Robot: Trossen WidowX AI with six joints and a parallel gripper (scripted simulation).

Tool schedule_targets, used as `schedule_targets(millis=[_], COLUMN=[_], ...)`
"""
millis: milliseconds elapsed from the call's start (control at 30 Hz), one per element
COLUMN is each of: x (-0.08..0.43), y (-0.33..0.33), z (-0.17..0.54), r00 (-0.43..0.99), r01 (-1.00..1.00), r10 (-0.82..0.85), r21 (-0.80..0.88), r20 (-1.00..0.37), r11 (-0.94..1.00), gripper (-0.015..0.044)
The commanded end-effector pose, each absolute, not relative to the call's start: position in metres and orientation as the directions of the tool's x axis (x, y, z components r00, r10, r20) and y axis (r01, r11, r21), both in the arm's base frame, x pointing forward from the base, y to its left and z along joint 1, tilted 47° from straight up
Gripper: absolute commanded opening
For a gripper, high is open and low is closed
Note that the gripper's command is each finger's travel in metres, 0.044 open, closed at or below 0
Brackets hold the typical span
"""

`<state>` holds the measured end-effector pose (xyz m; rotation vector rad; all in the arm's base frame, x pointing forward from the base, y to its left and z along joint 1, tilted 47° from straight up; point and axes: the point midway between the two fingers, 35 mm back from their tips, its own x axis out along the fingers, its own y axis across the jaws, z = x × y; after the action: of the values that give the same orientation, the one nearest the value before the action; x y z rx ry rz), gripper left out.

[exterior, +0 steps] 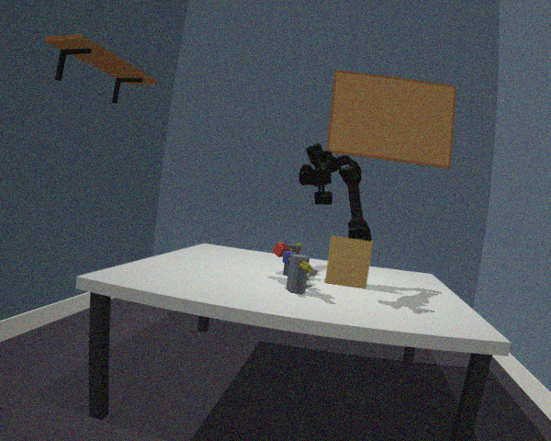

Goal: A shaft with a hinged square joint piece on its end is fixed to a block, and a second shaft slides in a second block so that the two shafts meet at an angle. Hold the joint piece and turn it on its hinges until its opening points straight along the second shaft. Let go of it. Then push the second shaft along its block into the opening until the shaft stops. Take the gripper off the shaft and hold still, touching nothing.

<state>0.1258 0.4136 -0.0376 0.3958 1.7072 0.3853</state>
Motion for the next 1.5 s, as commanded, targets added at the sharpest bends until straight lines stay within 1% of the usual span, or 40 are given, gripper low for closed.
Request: schedule_targets(millis=[0, 267, 533, 800, 1100, 1233, 1467], x=[0.152, 0.209, 0.258, 0.299, 0.337, 0.349, 0.350], y=[0.404, 0.368, 0.322, 0.269, 0.208, 0.186, 0.185], z=[-0.045, -0.055, -0.052, -0.037, -0.007, 0.007, 0.007], r00=[-0.101, 0.008, 0.067, 0.081, 0.066, 0.058, 0.059], r01=[0.052, 0.073, 0.082, 0.062, -0.013, -0.057, -0.079], r10=[0.387, 0.150, -0.116, -0.376, -0.629, -0.707, -0.711], r21=[0.383, 0.150, -0.110, -0.372, -0.631, -0.709, -0.713], r20=[-0.917, -0.989, -0.991, -0.923, -0.775, -0.705, -0.701], r11=[0.922, 0.986, 0.991, 0.926, 0.776, 0.703, 0.697], gripper=[0.0440, 0.0440, 0.0440, 0.0440, 0.0440, 0.0440, 0.0440])
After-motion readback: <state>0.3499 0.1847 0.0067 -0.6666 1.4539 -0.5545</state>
